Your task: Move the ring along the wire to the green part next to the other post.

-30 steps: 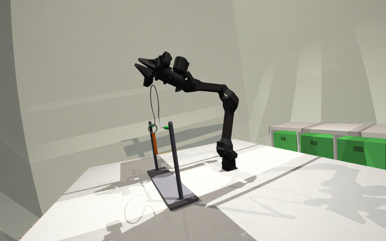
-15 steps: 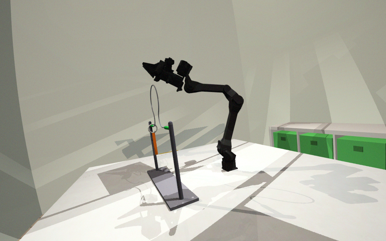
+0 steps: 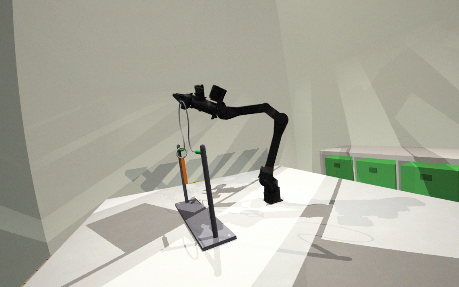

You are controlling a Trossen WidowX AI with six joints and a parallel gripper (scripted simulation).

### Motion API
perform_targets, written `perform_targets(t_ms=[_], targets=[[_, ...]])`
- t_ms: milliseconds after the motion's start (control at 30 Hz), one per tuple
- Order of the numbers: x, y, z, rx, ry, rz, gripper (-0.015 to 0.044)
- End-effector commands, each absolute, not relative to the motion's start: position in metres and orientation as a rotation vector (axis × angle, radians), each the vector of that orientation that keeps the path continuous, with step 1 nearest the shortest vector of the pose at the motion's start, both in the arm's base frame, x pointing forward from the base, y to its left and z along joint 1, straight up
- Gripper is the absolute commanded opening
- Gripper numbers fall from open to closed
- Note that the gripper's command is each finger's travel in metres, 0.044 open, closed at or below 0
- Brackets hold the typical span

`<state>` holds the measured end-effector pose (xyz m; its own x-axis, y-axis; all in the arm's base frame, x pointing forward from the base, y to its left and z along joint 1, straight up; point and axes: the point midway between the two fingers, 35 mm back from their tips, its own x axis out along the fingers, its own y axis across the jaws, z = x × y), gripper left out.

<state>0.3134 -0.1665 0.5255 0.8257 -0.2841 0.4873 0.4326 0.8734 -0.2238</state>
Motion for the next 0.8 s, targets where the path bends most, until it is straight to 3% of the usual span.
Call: perform_targets(t_ms=[0, 433, 767], targets=[[0.322, -0.191, 0.494, -0.372, -0.395, -0.409, 0.0160], [0.341, -0.245, 0.375, -0.364, -0.222, -0.335, 0.0160], [0.321, -0.255, 0.242, -0.313, -0.085, -0.184, 0.0160]])
